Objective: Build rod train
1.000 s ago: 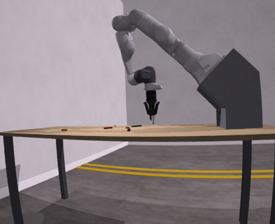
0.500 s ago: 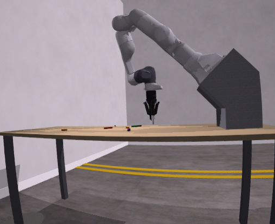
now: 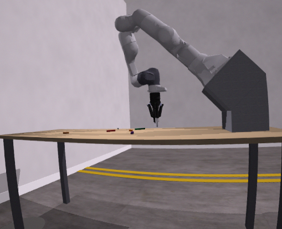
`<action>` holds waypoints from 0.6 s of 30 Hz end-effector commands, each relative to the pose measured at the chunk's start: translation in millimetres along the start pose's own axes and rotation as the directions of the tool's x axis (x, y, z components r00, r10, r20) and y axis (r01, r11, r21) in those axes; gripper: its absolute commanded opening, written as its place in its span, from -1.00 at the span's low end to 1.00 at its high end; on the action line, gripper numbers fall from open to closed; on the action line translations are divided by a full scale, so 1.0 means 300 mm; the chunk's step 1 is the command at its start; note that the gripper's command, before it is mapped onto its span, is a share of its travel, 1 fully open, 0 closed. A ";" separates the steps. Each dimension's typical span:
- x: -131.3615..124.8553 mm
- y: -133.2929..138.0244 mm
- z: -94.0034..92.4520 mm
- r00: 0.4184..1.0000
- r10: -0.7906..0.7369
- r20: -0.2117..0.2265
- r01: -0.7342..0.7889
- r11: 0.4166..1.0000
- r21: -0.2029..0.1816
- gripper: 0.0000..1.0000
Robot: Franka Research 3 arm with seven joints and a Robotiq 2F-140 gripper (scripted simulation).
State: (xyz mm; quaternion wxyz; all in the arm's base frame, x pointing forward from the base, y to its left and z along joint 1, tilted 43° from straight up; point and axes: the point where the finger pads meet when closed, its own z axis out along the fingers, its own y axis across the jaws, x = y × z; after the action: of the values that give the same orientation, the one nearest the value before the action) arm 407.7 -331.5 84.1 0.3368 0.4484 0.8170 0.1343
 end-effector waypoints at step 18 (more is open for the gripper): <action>0.007 0.006 0.003 1.000 -0.012 -0.001 0.012 1.000 -0.002 -0.75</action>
State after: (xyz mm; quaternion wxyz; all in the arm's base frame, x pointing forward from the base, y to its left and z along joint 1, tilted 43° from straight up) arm 407.9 -330.4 83.7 0.3373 0.4464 0.8179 0.1338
